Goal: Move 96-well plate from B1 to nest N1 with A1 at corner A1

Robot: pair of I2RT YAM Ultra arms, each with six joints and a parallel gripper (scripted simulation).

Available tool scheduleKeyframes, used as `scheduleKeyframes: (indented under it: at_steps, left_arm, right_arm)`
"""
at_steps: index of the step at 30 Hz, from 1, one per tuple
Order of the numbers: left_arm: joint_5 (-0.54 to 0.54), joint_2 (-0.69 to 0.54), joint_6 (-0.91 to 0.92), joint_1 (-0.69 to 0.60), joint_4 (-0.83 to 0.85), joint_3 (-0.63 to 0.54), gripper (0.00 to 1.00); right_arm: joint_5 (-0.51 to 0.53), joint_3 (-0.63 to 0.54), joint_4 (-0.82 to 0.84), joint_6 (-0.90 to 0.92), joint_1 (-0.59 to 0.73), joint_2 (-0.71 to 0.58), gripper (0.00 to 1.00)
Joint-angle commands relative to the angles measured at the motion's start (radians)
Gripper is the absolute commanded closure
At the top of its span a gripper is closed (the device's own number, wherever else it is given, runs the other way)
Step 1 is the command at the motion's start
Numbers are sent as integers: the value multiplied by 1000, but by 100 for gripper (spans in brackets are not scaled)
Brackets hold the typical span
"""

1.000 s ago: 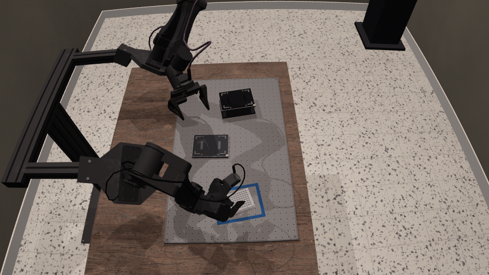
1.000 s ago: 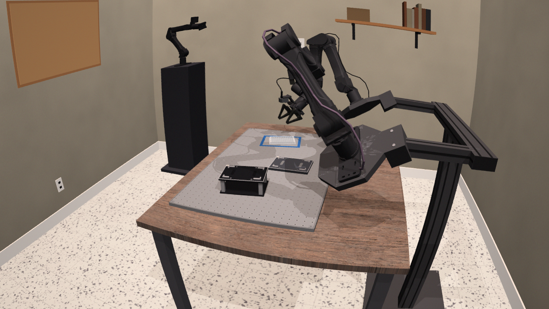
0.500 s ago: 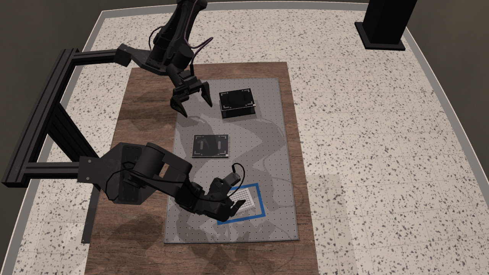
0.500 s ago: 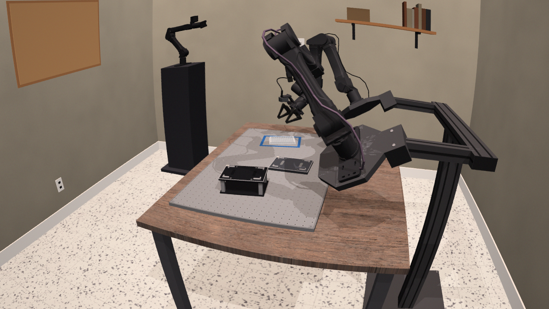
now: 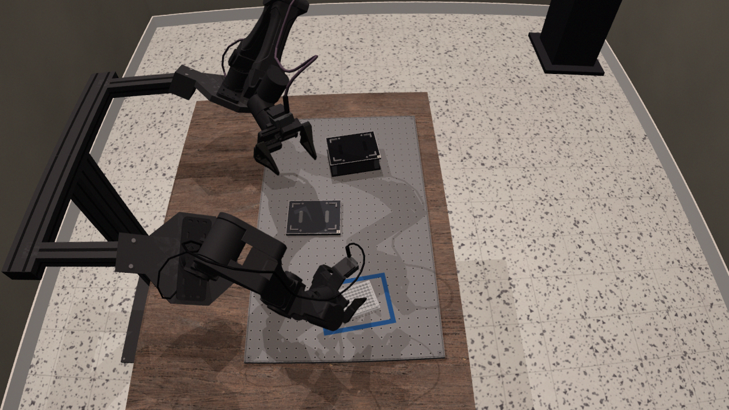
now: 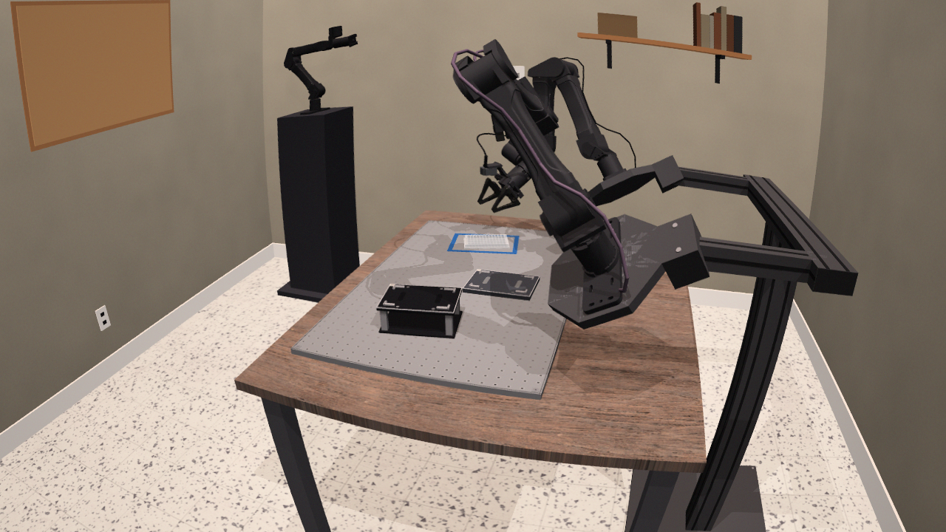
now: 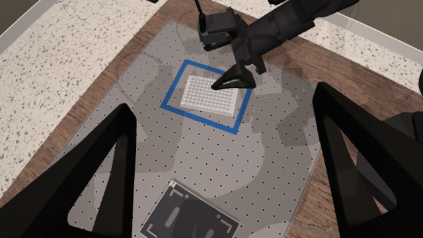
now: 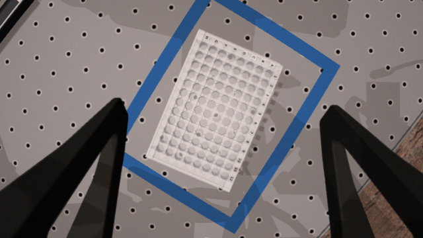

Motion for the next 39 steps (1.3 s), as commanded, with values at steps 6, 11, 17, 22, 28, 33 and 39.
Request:
scheduleKeyframes:
  at_steps: [6, 11, 17, 22, 28, 33, 39]
  left_arm:
    - [1, -21, -2, -12, 8, 27, 0]
    - [1, -21, -2, -12, 8, 27, 0]
    - [1, -21, -2, -12, 8, 27, 0]
    - [1, -21, -2, -12, 8, 27, 0]
    - [1, -21, -2, -12, 8, 27, 0]
    - [1, -21, -2, -12, 8, 27, 0]
    - [1, -21, -2, -12, 8, 27, 0]
  right_arm:
    - [-29, 21, 11, 0, -1, 7, 0]
    - [-29, 21, 11, 0, -1, 7, 0]
    - [-29, 21, 11, 0, -1, 7, 0]
    - [-29, 21, 11, 0, -1, 7, 0]
    - [99, 20, -63, 60, 26, -24, 0]
    - [311, 41, -171, 173, 121, -62, 0]
    - [609, 139, -366, 319, 279, -37, 0]
